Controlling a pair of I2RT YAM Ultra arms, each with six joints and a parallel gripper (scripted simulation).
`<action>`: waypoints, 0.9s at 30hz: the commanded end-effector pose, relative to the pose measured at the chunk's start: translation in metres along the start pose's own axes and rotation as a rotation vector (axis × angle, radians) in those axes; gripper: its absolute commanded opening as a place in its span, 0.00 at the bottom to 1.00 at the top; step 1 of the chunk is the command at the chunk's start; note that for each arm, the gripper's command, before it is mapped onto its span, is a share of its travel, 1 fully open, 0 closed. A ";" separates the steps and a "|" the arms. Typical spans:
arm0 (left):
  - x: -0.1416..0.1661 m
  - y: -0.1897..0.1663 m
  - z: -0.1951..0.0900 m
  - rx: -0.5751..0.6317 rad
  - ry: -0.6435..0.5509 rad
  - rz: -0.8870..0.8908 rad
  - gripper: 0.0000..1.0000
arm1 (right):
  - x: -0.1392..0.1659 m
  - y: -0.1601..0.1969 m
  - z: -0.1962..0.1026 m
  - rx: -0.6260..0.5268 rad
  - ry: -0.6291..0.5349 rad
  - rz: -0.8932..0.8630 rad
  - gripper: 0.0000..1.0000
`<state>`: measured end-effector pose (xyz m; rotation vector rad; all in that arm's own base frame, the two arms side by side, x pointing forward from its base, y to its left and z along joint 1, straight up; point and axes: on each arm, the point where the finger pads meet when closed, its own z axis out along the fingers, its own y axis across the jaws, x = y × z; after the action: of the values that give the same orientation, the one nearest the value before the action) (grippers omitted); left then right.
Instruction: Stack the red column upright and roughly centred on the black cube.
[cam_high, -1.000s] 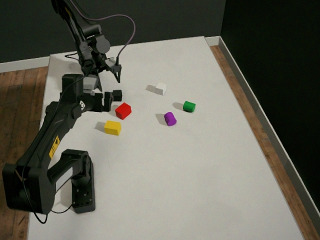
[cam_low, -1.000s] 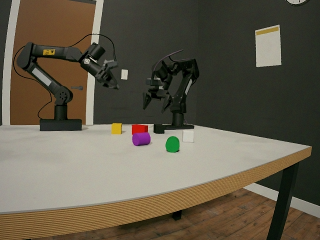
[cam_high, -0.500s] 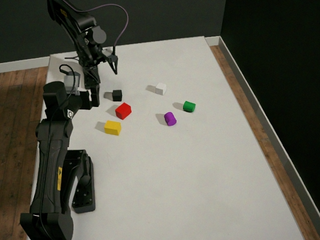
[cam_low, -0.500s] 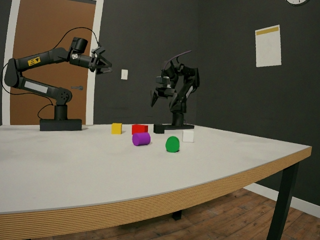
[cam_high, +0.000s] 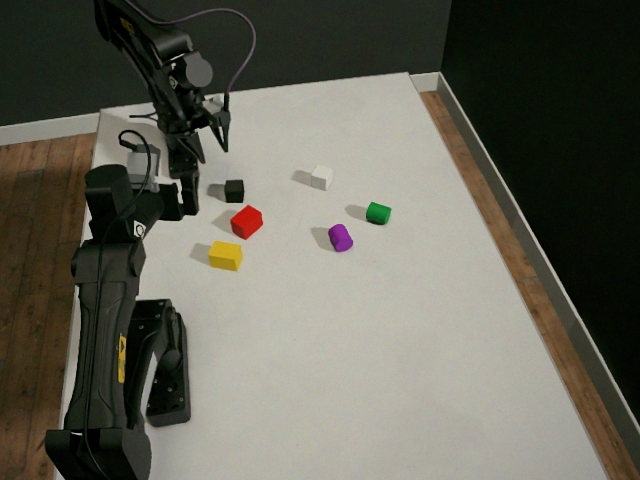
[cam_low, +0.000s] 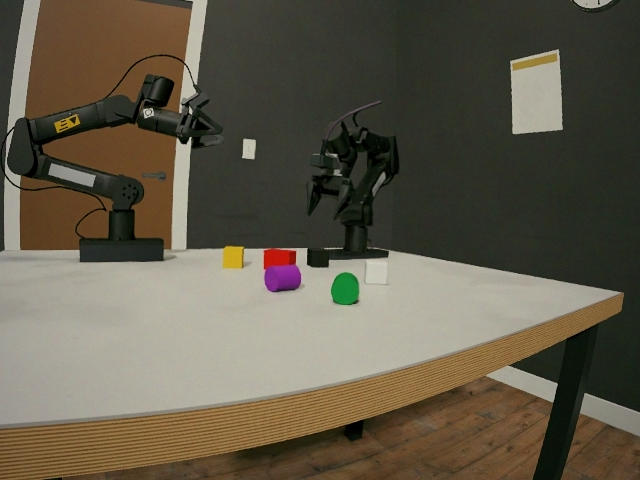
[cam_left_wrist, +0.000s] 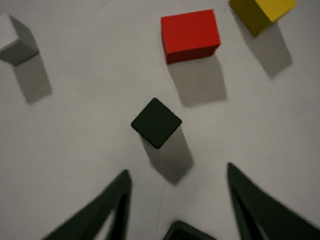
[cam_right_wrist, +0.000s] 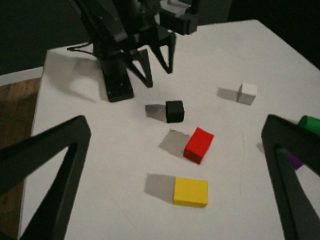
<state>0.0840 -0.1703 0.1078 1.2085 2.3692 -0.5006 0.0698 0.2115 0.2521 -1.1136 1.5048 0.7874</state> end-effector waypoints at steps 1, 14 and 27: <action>-0.017 -0.011 -0.003 0.067 -0.046 0.087 0.64 | 0.000 -0.010 -0.007 0.054 0.024 0.061 1.00; -0.068 -0.028 0.016 0.263 -0.055 0.516 0.64 | 0.033 -0.034 -0.013 0.313 0.261 0.218 1.00; -0.073 -0.016 0.045 0.482 0.011 0.808 0.64 | 0.024 -0.026 -0.020 0.376 0.267 0.174 1.00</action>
<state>0.1173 -0.2408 0.1021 2.0576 1.7999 -0.6750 0.0768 0.1885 0.2251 -0.9598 1.8921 0.5415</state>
